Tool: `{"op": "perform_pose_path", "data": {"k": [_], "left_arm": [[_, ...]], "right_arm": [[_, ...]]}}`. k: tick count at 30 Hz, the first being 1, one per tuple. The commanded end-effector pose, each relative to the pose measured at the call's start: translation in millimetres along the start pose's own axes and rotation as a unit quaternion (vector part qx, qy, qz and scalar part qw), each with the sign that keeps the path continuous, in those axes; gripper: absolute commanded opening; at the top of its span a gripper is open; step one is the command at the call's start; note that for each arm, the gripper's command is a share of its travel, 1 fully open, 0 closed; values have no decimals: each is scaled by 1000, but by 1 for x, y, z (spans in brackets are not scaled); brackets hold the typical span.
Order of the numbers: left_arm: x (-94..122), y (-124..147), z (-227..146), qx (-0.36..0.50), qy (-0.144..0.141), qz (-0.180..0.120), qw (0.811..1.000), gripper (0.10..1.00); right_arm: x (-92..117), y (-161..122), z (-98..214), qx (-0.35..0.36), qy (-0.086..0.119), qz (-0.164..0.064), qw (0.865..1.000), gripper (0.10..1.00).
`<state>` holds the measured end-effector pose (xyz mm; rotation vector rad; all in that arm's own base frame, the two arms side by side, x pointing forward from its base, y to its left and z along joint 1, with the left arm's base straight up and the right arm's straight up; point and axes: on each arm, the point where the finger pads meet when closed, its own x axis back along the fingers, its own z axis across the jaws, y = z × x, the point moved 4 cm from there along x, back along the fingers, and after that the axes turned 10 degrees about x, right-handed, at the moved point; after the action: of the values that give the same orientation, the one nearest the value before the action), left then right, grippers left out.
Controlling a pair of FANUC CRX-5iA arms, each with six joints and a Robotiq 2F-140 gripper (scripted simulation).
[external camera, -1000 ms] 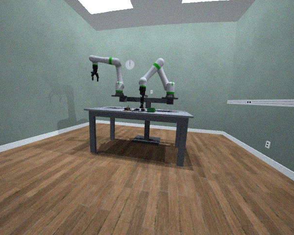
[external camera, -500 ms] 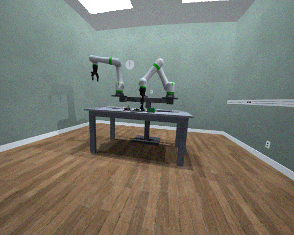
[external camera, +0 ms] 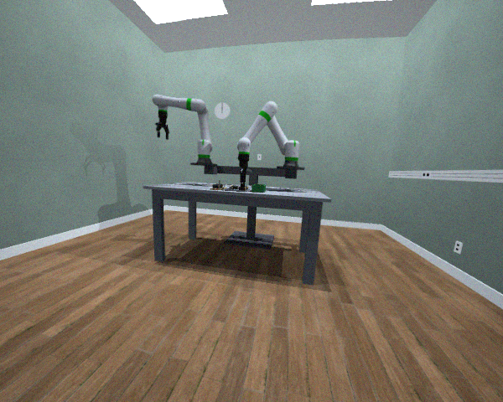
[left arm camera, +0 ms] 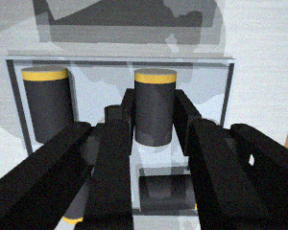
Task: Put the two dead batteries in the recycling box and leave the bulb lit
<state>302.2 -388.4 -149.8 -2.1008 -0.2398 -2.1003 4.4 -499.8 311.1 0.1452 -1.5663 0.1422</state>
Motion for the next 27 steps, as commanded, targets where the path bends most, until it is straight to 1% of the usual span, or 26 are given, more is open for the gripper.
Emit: {"op": "perform_pose_path", "data": {"k": [1, 7, 8, 27], "left_arm": [[1, 1, 0, 0, 0, -1, 1000, 244], [1, 1, 0, 0, 0, -1, 1000, 244], [1, 1, 0, 0, 0, -1, 1000, 364], [1, 1, 0, 0, 0, -1, 1000, 364]], "right_arm": [[1, 0, 0, 0, 0, 1, 1000, 1000], [1, 0, 0, 0, 0, 1, 1000, 1000], [1, 0, 0, 0, 0, 1, 1000, 1000], [1, 0, 0, 0, 0, 1, 1000, 1000]]}}
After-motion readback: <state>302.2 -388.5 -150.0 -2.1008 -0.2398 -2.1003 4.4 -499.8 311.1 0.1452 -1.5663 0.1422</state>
